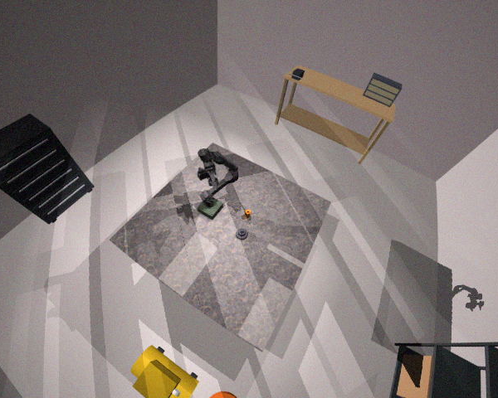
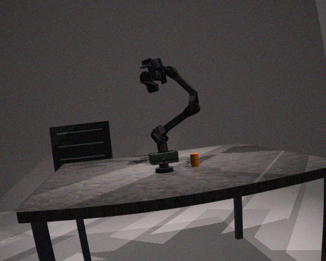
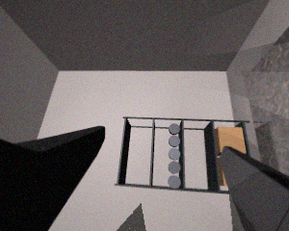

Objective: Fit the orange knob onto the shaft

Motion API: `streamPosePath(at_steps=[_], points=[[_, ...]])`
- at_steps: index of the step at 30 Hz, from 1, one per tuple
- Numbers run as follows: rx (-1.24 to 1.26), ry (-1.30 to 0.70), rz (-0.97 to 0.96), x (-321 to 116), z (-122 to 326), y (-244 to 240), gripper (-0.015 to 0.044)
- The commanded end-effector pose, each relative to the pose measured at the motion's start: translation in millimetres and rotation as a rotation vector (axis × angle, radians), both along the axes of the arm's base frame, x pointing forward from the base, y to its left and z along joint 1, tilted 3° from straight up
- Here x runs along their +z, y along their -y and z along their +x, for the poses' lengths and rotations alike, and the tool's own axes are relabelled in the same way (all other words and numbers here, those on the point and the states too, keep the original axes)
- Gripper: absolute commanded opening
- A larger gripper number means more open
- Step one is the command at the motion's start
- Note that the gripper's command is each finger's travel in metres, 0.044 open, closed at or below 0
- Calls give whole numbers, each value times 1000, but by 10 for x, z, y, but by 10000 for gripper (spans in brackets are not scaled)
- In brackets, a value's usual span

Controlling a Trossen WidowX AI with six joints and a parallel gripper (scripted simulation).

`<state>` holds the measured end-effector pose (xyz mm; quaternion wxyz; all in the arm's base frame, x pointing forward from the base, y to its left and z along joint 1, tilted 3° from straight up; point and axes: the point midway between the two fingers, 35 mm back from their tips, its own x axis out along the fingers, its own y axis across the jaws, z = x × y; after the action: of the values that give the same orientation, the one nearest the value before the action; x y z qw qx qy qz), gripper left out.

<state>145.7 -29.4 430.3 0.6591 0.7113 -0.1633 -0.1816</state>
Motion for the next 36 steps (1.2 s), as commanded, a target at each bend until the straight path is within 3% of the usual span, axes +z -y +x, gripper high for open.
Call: streamPosePath(at_steps=[1,10,21,28,36], points=[[0,0,0,0,0,0,426],[188,-100,81,-118,-23,389,440],[495,-399,102,-651,568,667,440],[753,-646,29,-1176,1116,429,440],[1072,-938,-199,-1862,1572,-225,440]])
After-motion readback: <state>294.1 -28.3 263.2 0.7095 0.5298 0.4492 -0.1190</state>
